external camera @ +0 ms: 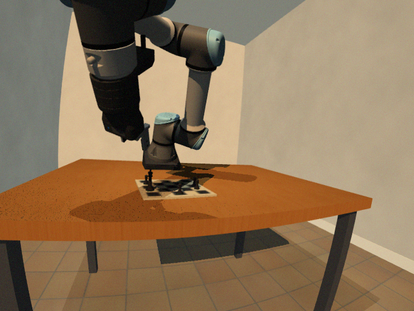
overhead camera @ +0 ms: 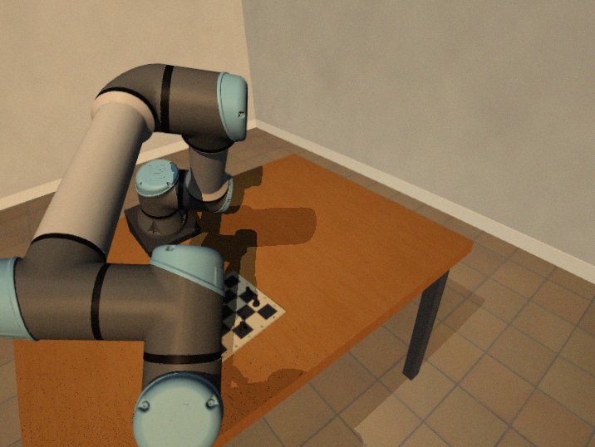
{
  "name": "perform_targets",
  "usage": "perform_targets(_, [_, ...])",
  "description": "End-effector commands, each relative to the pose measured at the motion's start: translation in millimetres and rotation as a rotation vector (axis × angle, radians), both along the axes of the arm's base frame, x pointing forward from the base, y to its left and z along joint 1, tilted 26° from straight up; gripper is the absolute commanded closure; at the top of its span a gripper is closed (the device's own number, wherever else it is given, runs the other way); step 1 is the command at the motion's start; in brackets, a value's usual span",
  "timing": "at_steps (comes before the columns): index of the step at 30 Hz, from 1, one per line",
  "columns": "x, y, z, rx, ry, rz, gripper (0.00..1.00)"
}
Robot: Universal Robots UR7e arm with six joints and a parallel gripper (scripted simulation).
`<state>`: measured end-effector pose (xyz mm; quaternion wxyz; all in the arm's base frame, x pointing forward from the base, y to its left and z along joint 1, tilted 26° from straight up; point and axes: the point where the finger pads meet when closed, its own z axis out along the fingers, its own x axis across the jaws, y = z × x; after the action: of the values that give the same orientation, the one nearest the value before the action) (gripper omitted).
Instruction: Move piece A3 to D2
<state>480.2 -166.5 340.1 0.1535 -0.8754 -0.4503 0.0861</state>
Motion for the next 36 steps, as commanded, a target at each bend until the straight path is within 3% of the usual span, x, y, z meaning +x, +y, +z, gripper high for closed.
perform_targets(1, [26.2, 22.0, -9.7, 0.030, 0.086, 0.135, 0.00])
perform_targets(8, [59.9, 68.6, -33.0, 0.059, 0.189, 0.346, 0.00])
perform_targets(15, [80.3, 107.2, -52.3, 0.077, 0.266, 0.499, 0.00])
perform_targets(27, [92.9, 138.4, -68.0, 0.088, 0.326, 0.613, 0.00])
perform_targets(36, [94.9, 144.6, -71.1, 0.090, 0.338, 0.634, 0.00])
